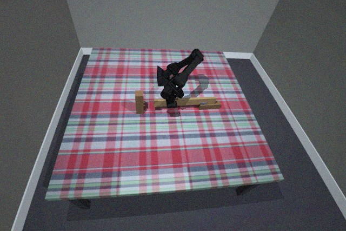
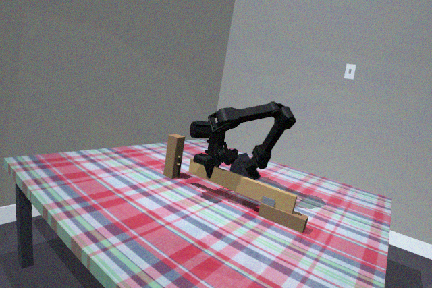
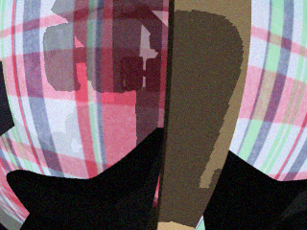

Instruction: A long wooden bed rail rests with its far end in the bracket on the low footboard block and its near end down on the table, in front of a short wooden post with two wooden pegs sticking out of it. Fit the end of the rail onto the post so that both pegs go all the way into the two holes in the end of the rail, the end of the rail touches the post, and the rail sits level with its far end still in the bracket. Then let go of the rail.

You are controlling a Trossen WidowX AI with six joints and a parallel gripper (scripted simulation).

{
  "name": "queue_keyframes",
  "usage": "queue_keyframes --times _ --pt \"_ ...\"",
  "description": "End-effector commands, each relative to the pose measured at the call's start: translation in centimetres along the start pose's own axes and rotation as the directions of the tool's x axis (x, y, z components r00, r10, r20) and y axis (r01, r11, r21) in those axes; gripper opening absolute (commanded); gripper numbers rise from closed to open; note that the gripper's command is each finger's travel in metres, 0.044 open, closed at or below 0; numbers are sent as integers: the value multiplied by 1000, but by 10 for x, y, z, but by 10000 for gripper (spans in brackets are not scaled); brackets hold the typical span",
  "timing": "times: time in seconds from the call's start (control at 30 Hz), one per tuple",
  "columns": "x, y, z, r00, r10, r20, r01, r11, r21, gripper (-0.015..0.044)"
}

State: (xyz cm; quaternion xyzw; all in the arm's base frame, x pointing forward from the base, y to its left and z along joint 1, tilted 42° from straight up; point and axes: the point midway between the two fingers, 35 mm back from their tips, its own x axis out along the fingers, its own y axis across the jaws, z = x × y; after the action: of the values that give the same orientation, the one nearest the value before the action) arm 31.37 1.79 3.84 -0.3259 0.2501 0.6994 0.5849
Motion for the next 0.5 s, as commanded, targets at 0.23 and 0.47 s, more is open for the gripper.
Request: queue_keyframes --times 0.23,0.47 --pt "0 -1 -1 1000 -13 -3 13 1000 0 0" --pt "-1 0 -1 1000 -13 -3 13 1000 0 0"
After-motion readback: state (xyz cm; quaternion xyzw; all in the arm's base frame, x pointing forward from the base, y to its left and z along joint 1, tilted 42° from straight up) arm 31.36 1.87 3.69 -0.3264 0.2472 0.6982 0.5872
